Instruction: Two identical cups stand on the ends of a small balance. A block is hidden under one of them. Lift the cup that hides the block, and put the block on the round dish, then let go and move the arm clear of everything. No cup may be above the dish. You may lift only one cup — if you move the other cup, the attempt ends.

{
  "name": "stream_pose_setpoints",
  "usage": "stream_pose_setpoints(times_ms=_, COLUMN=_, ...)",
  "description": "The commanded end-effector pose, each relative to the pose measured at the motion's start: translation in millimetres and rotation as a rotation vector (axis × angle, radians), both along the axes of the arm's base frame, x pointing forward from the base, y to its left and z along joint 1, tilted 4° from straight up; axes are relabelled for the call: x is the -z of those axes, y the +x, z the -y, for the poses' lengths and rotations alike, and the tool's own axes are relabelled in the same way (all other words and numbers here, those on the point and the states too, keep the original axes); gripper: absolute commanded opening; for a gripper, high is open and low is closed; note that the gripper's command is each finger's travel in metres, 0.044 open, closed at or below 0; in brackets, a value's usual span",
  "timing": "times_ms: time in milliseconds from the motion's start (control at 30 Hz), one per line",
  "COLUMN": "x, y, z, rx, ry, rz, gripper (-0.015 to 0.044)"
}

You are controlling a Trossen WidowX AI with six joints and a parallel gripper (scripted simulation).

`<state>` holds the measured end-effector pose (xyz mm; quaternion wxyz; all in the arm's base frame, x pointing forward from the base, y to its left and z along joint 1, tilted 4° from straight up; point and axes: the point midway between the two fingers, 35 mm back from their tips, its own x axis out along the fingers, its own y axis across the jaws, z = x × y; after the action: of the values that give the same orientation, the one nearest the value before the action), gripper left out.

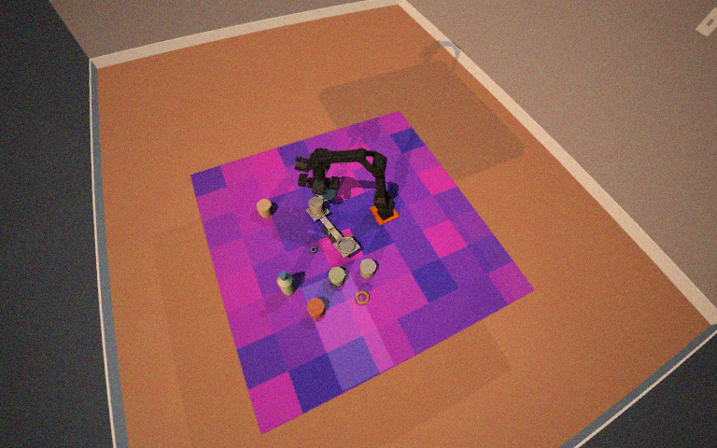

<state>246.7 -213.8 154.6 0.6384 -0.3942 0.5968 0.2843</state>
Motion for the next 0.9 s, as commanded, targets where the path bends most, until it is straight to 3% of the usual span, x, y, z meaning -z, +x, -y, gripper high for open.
stream_pose_setpoints(times_ms=0, x=11, y=-18, z=18, rx=-0.025, ry=0.017, rz=-0.022, gripper=0.0000)
stream_pose_setpoints(times_ms=233, x=27, y=-54, z=43, rx=-0.075, ry=0.050, rz=-0.050, gripper=0.0000)
stream_pose_setpoints(times_ms=867, x=69, y=-52, z=46, rx=-0.076, ry=0.051, rz=-0.051, gripper=0.0000)
